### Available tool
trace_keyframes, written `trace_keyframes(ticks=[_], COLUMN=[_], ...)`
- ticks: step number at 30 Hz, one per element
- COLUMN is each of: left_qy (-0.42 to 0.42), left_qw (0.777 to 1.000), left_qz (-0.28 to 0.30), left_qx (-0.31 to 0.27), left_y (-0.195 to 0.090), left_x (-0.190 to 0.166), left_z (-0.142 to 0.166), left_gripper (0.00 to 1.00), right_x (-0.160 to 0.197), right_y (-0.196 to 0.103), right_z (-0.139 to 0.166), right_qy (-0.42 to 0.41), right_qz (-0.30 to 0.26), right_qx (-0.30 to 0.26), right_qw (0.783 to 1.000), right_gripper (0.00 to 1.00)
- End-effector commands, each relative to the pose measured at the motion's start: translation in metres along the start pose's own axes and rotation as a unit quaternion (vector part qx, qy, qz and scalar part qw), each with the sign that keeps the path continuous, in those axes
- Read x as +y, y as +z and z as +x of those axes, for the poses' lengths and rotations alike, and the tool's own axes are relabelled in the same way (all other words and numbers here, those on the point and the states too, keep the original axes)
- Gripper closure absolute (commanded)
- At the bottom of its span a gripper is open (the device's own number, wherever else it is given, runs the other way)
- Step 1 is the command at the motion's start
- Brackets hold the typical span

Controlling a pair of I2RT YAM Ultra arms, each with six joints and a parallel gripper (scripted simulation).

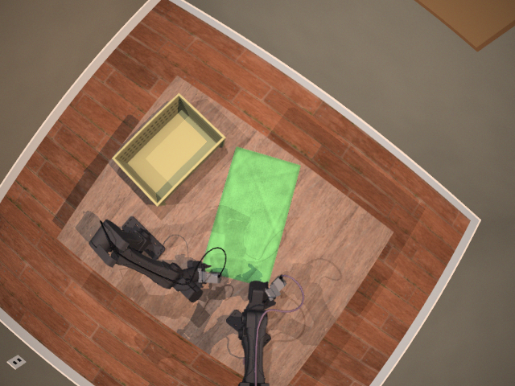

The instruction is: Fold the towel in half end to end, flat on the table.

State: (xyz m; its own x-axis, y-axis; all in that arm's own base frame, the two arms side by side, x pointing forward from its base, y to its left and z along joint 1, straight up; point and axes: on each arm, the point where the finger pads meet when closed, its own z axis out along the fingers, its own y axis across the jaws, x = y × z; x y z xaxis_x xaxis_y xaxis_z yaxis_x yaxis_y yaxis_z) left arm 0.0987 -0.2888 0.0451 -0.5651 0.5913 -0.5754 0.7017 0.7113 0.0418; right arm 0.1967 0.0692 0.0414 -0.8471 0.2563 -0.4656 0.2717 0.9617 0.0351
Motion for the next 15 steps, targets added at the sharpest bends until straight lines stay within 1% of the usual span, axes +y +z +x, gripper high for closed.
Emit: trace_keyframes(ticks=[1,2,4,5,6,9,10,12,13,15], left_qy=[-0.001,0.004,0.004,0.004,0.002,0.003,0.004,0.004,0.002,0.002], left_qw=[1.000,1.000,1.000,1.000,1.000,1.000,1.000,1.000,1.000,1.000], left_qz=[-0.012,-0.014,-0.014,-0.014,-0.014,-0.014,-0.010,-0.010,-0.008,-0.006], left_qx=[-0.002,-0.001,-0.001,-0.001,0.004,0.004,0.011,0.011,0.007,0.006], left_y=[0.008,0.015,0.015,0.015,0.024,0.024,0.030,0.030,0.028,0.028], left_x=[0.006,0.009,0.009,0.009,0.005,0.005,0.008,0.008,0.007,0.006], left_z=[0.006,0.012,0.012,0.012,0.022,0.022,0.027,0.027,0.025,0.024], left_gripper=[0.66,0.66,0.66,0.66,0.66,0.66,0.66,0.66,0.66,0.66], right_x=[-0.001,-0.001,-0.001,0.010,-0.001,-0.001,-0.002,-0.002,0.009,0.009], right_y=[0.007,0.014,0.014,0.007,0.023,0.023,0.028,0.028,0.021,0.021], right_z=[-0.001,0.007,0.007,-0.006,0.016,0.016,0.018,0.018,0.005,0.005], right_qy=[-0.002,0.002,0.002,0.009,-0.003,-0.003,-0.002,-0.002,0.003,0.003], right_qz=[0.005,0.004,0.004,-0.011,0.004,0.004,0.004,0.004,-0.011,-0.011], right_qx=[-0.009,0.000,0.000,-0.013,-0.002,-0.002,-0.002,-0.002,-0.015,-0.015], right_qw=[1.000,1.000,1.000,1.000,1.000,1.000,1.000,1.000,1.000,1.000], right_gripper=[0.66,0.66,0.66,0.66,0.66,0.66,0.66,0.66,0.66,0.66])
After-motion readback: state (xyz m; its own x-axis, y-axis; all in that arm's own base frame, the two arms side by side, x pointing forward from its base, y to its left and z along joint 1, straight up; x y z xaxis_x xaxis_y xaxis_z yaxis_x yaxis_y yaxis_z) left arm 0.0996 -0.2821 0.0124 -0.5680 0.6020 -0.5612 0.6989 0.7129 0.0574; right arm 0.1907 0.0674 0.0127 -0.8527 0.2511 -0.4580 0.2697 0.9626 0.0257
